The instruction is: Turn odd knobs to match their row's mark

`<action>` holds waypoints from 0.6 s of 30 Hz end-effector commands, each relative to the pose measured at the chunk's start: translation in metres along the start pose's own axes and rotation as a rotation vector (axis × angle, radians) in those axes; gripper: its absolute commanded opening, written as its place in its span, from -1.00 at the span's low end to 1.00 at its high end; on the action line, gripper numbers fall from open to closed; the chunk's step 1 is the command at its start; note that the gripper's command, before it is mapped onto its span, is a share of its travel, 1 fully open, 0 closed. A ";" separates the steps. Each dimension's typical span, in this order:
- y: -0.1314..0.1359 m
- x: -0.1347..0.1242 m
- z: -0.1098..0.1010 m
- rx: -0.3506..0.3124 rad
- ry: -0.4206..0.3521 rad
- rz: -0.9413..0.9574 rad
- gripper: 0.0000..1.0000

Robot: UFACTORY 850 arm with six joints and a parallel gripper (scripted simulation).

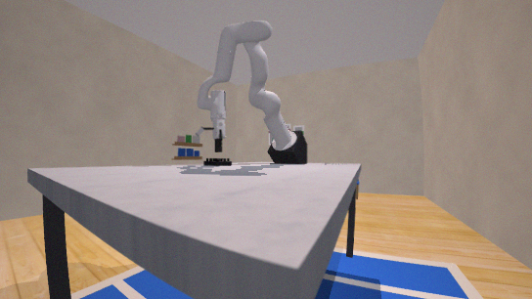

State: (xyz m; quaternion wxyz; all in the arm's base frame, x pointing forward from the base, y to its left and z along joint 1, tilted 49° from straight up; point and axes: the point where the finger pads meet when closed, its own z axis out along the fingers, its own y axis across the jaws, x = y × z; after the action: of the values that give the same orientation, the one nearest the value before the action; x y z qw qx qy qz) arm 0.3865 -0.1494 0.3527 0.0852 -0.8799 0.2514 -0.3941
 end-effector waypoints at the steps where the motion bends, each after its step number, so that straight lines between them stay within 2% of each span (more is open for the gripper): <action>1: -0.004 0.002 -0.001 0.005 0.017 -0.156 -0.61; 7: -0.006 0.002 -0.002 0.004 0.017 -0.259 -0.61; 8: -0.008 0.003 -0.002 0.003 0.017 -0.335 -0.61; 18: -0.013 0.005 -0.004 0.001 0.017 -0.580 -0.61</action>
State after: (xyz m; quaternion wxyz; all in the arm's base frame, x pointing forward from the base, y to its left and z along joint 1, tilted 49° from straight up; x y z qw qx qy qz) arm 0.3899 -0.1420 0.3606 -0.0055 -0.9145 0.0492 -0.4016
